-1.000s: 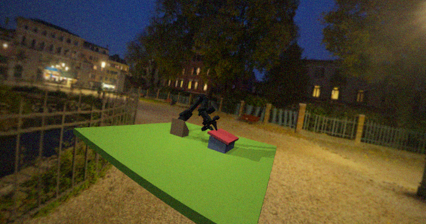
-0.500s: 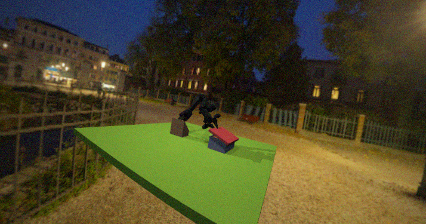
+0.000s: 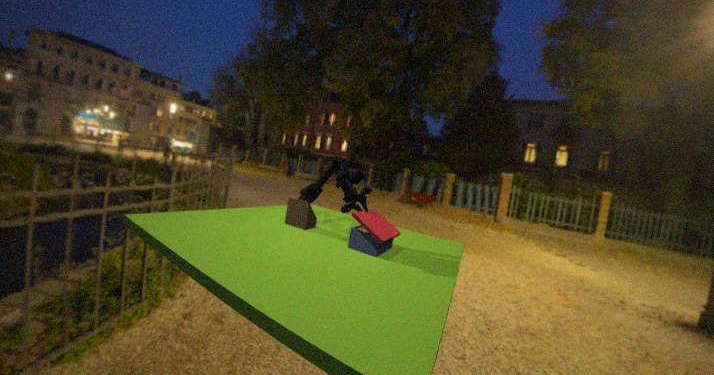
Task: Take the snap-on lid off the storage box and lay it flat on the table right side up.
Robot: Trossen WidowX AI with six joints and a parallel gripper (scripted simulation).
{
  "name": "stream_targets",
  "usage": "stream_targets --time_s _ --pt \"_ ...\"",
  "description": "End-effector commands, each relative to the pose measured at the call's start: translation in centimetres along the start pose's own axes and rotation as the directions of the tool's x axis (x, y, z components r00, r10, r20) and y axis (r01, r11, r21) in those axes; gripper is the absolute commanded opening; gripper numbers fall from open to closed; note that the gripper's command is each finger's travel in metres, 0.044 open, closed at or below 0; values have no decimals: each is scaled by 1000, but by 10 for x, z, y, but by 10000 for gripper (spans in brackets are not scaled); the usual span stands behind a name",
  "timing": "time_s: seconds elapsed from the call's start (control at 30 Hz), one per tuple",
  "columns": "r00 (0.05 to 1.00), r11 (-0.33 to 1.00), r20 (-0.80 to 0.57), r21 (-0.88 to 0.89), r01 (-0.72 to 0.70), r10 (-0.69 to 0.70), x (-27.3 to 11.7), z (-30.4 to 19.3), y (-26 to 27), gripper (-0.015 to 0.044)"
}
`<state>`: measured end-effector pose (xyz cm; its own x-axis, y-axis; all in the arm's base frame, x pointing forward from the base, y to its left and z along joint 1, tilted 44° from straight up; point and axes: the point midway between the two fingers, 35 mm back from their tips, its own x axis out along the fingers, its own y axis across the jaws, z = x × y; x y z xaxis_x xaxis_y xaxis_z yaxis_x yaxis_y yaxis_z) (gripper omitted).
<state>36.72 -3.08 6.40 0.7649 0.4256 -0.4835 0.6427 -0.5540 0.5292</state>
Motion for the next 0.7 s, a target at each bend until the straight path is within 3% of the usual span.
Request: stream_targets --time_s 0.0,0.67 --pt "1000 1000 -2 -6 -11 11 -2 -1 12 0" --pt "1000 1000 -1 -7 -12 12 -2 -1 47 0"
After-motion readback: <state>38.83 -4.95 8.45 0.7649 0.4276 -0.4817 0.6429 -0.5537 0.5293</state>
